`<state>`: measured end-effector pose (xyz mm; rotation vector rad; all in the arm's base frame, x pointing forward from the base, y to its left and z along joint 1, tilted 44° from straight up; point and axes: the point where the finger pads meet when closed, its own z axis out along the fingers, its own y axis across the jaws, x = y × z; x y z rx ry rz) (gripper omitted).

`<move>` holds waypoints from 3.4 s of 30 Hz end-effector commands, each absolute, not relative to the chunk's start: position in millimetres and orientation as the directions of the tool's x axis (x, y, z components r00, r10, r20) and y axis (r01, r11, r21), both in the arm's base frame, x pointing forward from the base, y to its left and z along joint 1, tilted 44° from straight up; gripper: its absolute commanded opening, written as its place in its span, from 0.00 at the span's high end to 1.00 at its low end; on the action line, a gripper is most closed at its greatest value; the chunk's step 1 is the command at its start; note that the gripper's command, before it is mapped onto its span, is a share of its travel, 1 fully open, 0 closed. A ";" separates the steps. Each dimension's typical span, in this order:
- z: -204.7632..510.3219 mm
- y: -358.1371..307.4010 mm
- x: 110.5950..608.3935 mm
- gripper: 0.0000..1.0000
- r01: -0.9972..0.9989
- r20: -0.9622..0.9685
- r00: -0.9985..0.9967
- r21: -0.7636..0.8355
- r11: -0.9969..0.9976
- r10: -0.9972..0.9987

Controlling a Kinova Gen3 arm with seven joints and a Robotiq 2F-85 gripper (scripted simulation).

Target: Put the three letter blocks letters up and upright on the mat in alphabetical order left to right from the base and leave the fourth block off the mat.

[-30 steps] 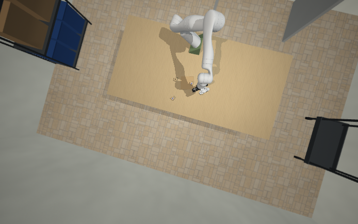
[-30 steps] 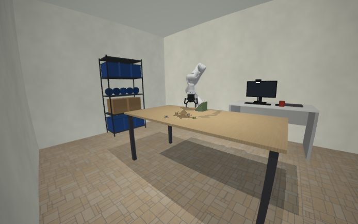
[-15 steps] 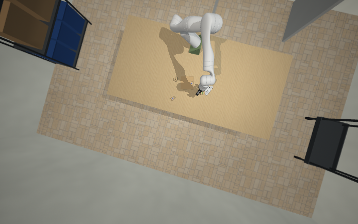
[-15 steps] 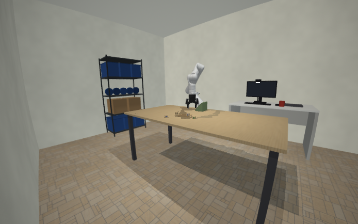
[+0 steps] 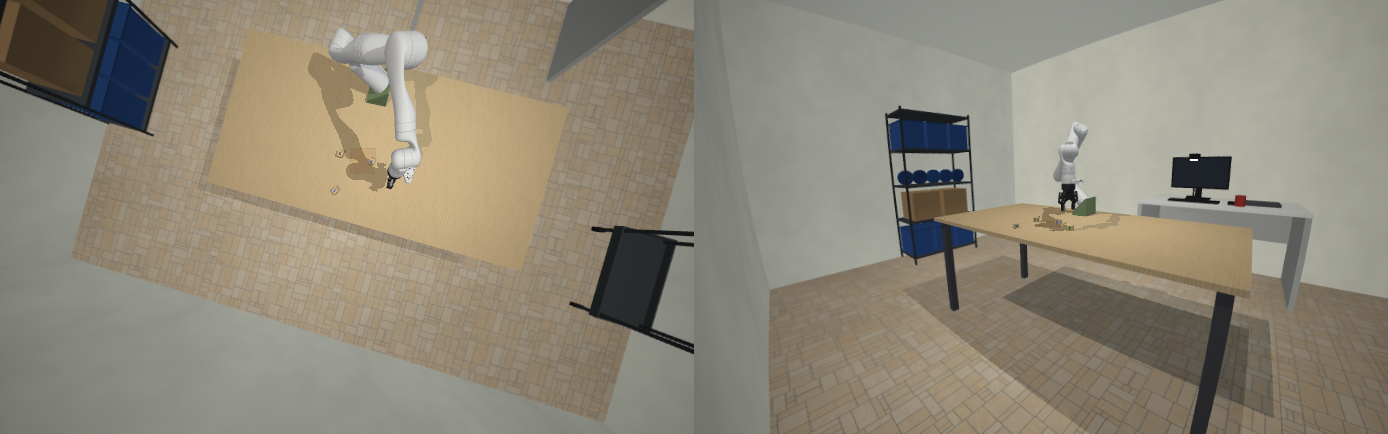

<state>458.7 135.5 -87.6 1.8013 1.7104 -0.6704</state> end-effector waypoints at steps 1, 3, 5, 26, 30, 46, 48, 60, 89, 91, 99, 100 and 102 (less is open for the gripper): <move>-89.3 137.4 460.5 0.00 1.000 -0.693 0.015 0.025 0.003 0.721; -90.8 138.3 460.7 0.00 0.999 -0.694 -0.030 -0.007 0.035 0.720; -92.2 139.0 460.8 0.00 0.997 -0.693 -0.071 -0.037 0.064 0.717; -100.5 143.0 460.9 0.00 0.951 -0.666 -0.308 -0.209 0.227 0.679; -100.9 143.2 460.9 0.00 0.948 -0.664 -0.319 -0.216 0.234 0.677; -101.8 143.5 460.9 0.00 0.940 -0.658 -0.342 -0.234 0.250 0.670; -101.8 143.5 460.9 0.33 0.940 -0.658 -0.342 -0.234 0.250 0.670; -101.8 143.5 460.9 0.33 0.940 -0.658 -0.342 -0.234 0.250 0.670; -102.5 142.9 460.9 0.33 0.940 -0.658 -0.342 -0.234 0.250 0.670; -103.1 142.3 460.9 0.33 0.940 -0.658 -0.342 -0.234 0.250 0.670; -106.4 139.3 461.1 0.33 0.940 -0.659 -0.342 -0.234 0.250 0.670; -107.2 138.6 461.1 0.33 0.940 -0.659 -0.342 -0.234 0.250 0.670; -108.9 137.0 461.2 0.33 0.940 -0.659 -0.342 -0.234 0.250 0.670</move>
